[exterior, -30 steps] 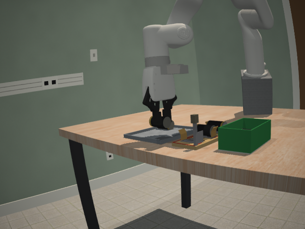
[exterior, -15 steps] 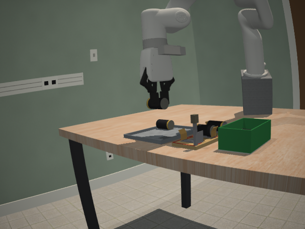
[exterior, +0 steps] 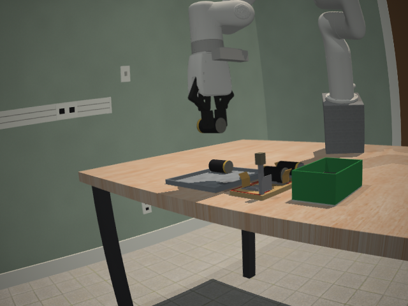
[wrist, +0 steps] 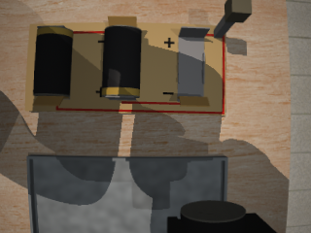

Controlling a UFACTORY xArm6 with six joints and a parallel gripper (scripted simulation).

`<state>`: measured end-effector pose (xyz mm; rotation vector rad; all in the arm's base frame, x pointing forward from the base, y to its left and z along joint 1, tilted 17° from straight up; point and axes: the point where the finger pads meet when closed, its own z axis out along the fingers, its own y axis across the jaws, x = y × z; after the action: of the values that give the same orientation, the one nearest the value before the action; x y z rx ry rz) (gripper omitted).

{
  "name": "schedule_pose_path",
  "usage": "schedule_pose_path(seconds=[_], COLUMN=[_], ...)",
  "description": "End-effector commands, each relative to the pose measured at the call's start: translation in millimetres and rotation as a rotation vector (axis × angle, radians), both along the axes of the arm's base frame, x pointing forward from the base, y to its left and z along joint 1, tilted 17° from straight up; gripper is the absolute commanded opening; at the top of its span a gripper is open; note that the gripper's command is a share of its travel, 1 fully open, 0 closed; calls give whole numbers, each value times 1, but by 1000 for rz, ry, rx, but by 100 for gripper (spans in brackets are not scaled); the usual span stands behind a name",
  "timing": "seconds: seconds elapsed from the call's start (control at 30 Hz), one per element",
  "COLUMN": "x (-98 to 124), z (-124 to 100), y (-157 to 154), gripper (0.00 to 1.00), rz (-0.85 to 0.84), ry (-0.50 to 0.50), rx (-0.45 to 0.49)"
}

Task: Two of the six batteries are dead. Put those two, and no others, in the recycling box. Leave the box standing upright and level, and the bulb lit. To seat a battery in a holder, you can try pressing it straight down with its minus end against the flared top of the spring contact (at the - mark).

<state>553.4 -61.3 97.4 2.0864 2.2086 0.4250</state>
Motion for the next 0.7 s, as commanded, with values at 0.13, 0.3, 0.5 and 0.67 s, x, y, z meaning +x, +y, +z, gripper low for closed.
schedule_pose_path(seconds=[0.13, 0.3, 0.5, 0.67], x=[1, 1, 1, 1], z=[3, 3, 3, 3], y=[-1, -1, -1, -1], gripper=[28, 28, 28, 28], rz=[26, 65, 126, 190], ry=[-10, -16, -25, -35], rx=[-8, -18, -33, -50])
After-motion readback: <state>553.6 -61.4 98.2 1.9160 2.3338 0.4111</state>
